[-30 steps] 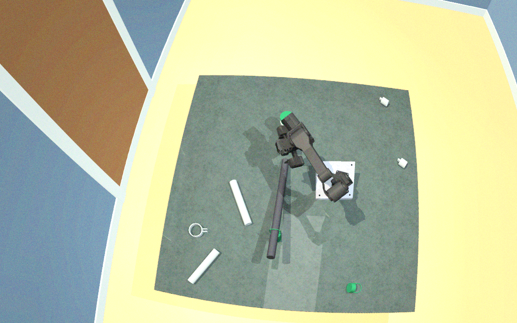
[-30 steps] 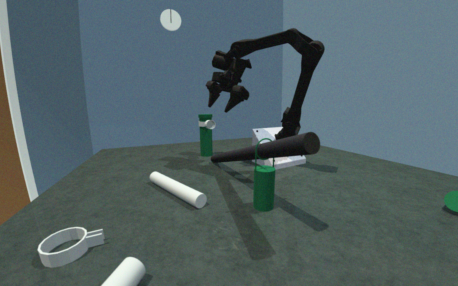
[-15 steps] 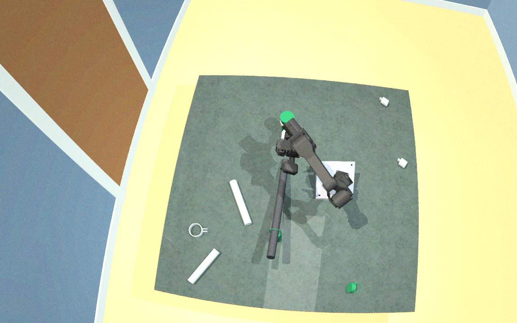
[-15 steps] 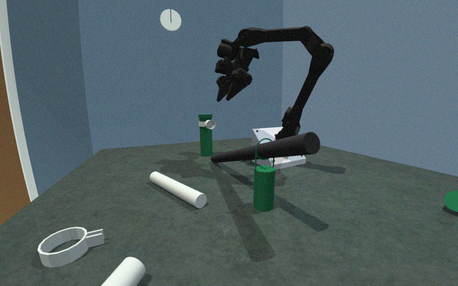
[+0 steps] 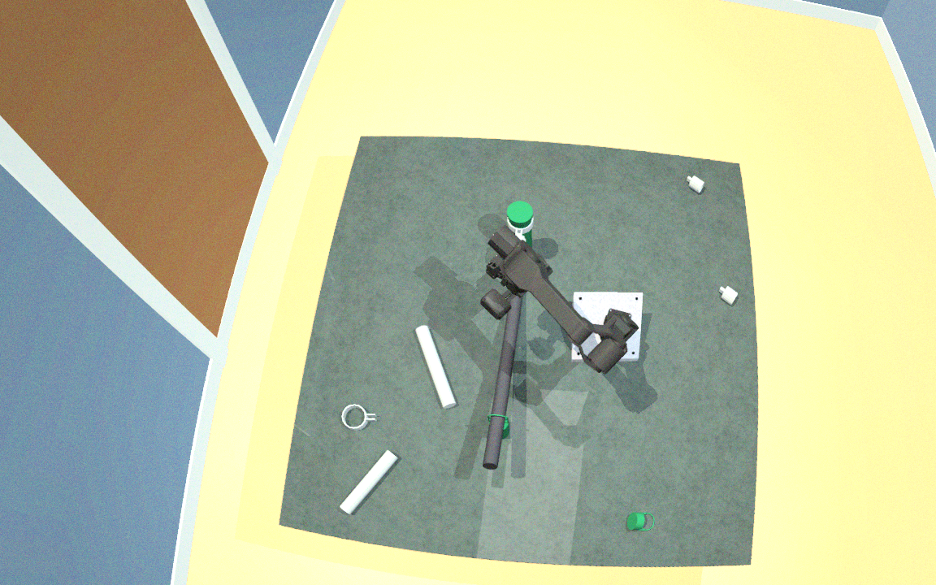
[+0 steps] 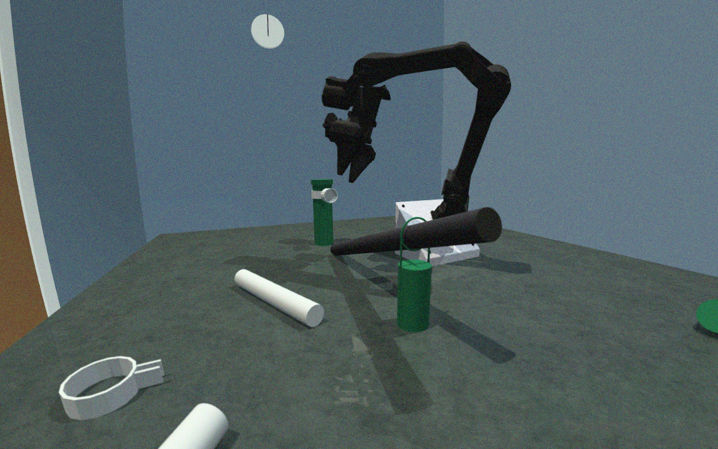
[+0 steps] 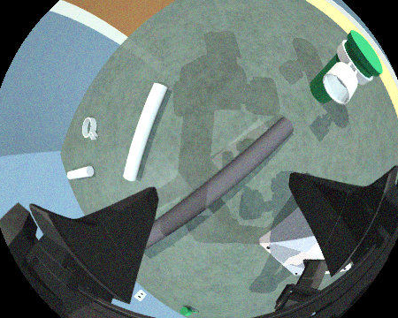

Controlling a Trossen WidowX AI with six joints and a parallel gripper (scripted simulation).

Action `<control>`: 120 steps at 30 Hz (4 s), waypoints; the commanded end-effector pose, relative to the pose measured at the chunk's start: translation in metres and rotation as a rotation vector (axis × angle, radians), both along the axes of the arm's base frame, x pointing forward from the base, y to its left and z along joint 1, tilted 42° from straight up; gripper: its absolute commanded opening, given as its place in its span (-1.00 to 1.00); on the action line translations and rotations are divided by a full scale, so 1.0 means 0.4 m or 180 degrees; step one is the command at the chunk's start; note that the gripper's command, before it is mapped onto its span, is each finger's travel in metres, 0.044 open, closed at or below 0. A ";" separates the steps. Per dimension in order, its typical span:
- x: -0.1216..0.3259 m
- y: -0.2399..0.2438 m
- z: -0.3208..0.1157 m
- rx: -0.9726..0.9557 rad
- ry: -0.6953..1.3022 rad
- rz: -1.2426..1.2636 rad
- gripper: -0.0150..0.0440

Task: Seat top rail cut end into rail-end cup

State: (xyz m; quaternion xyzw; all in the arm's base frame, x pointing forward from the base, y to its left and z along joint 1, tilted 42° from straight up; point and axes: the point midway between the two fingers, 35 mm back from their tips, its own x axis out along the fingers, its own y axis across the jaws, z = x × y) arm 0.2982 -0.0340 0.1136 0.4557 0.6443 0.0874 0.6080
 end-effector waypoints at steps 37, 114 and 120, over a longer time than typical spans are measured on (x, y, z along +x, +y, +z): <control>-0.020 0.212 -0.202 -0.0204 0.2701 -0.1586 1.00; -0.045 0.315 -0.321 -0.0195 0.2704 -0.1582 -0.14; -0.042 0.304 -0.310 -0.0207 0.2699 -0.1587 -0.49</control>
